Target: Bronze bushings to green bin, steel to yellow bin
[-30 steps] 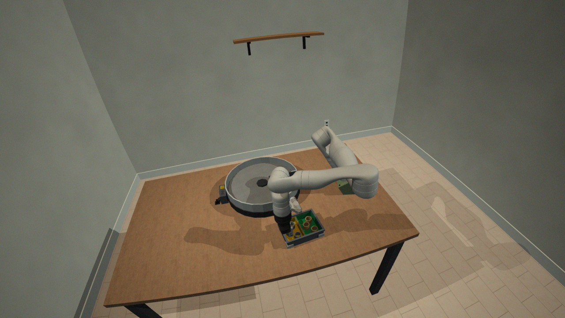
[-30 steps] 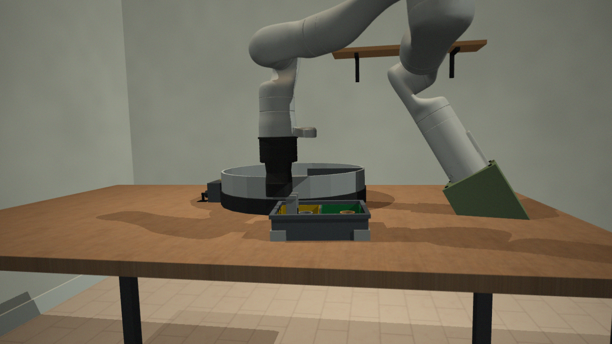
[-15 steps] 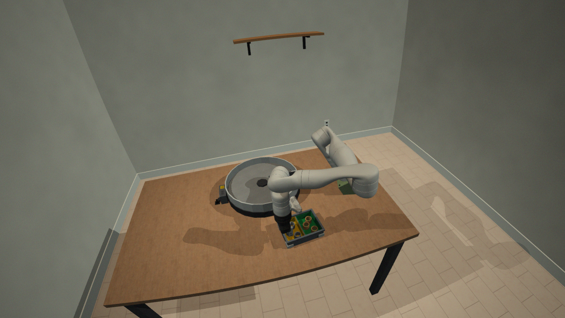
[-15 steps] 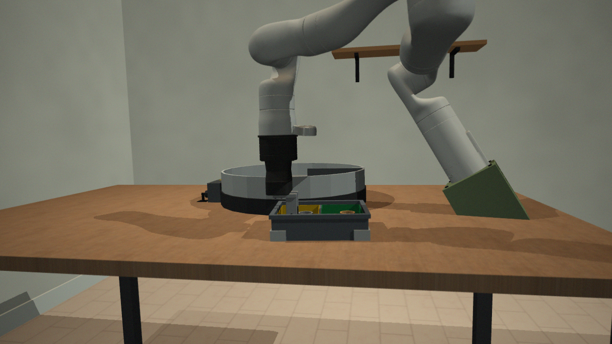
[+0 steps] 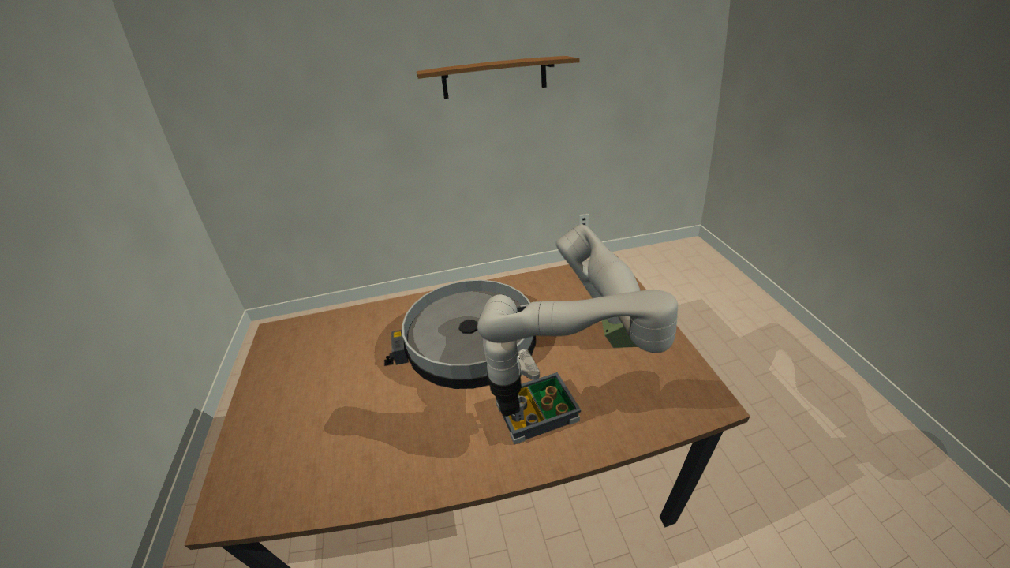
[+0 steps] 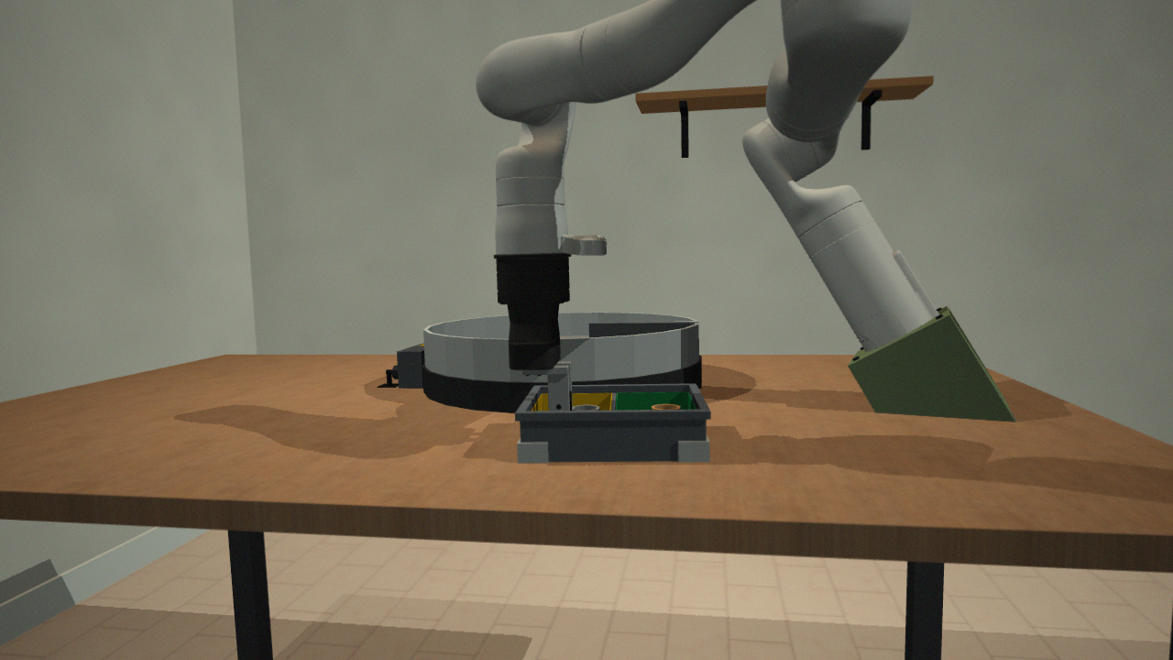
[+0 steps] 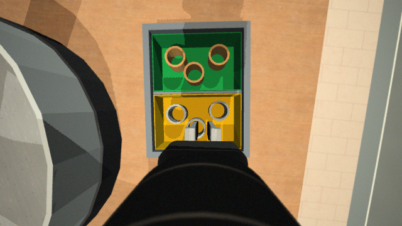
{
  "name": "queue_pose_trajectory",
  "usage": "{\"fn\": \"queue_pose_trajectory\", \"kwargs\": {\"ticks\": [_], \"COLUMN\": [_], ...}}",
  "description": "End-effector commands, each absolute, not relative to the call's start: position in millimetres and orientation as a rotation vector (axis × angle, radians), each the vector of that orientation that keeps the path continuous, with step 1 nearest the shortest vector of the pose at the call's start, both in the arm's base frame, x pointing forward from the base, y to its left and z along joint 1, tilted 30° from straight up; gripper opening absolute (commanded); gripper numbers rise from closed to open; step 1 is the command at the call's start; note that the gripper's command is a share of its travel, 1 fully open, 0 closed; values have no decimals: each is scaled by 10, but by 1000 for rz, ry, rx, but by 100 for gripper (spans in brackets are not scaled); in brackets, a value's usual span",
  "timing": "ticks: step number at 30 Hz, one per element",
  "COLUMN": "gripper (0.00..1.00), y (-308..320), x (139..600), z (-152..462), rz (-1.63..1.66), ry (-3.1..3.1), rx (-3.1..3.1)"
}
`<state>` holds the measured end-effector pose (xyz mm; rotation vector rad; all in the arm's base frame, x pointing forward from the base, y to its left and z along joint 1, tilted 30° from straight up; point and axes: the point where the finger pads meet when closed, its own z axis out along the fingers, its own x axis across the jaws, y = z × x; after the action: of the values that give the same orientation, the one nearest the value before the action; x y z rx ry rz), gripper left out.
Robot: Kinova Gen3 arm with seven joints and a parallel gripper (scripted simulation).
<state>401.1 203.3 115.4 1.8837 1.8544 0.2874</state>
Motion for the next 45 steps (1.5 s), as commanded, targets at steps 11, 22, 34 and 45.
{"fn": "queue_pose_trajectory", "kwargs": {"ticks": [11,22,34,45], "gripper": [42,42,42,42], "y": [2047,2054,2059,2065], "x": [3999,3982,3968,3954], "z": [1184,1215,1241,1267], "rz": [291,291,291,291], "ry": [1856,1856,1856,1856], "rx": [1883,1883,1883,1883]}}
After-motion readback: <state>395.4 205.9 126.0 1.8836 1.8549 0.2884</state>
